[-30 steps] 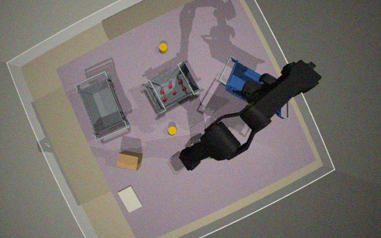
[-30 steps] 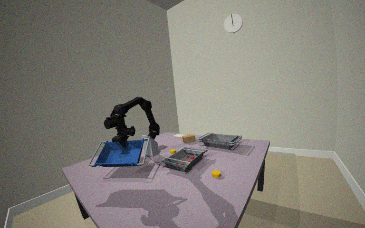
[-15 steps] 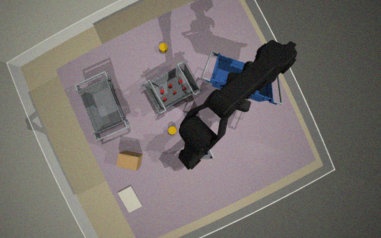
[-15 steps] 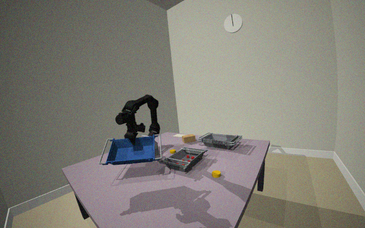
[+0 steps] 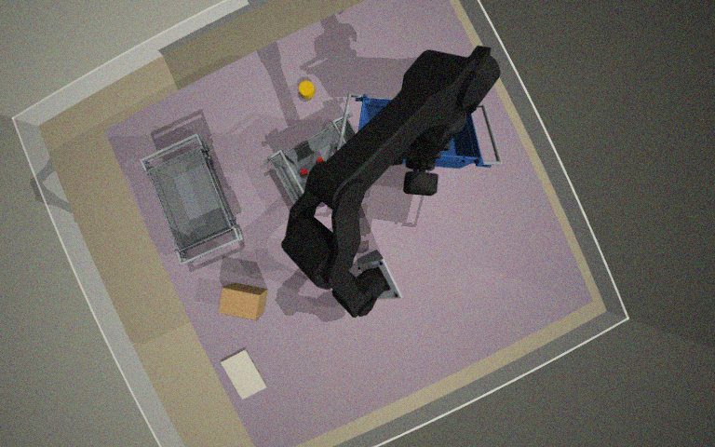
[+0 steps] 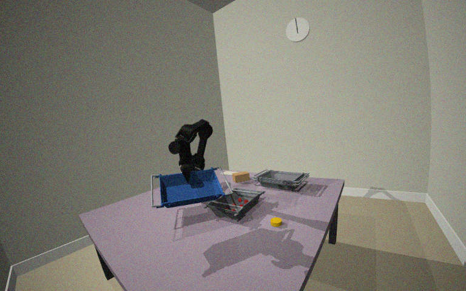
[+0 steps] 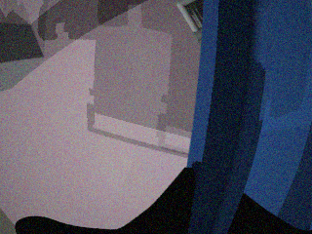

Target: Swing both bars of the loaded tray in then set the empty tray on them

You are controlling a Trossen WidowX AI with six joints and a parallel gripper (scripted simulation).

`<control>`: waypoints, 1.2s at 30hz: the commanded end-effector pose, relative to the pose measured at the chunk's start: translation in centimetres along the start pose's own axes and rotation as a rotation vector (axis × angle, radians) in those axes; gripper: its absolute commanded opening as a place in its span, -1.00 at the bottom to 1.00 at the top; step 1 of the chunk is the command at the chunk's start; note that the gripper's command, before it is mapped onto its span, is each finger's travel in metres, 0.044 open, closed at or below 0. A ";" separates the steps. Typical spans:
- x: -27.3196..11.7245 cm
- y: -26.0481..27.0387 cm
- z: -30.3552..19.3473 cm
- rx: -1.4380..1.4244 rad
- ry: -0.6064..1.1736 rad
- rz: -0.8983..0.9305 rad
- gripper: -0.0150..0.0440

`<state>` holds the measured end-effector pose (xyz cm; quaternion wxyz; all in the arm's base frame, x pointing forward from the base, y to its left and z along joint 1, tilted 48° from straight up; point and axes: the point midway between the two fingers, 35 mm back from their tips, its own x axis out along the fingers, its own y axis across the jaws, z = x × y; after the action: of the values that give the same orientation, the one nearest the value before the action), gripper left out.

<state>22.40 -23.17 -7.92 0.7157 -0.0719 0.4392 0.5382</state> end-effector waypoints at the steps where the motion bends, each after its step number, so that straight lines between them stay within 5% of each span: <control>1: -1.1 -0.4 2.2 -0.064 0.003 -0.037 -0.49; 36: 0.9 2.9 21.8 -0.597 -0.052 -0.015 -0.49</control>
<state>31.82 -8.80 4.57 0.6714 -0.2553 0.2553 0.6472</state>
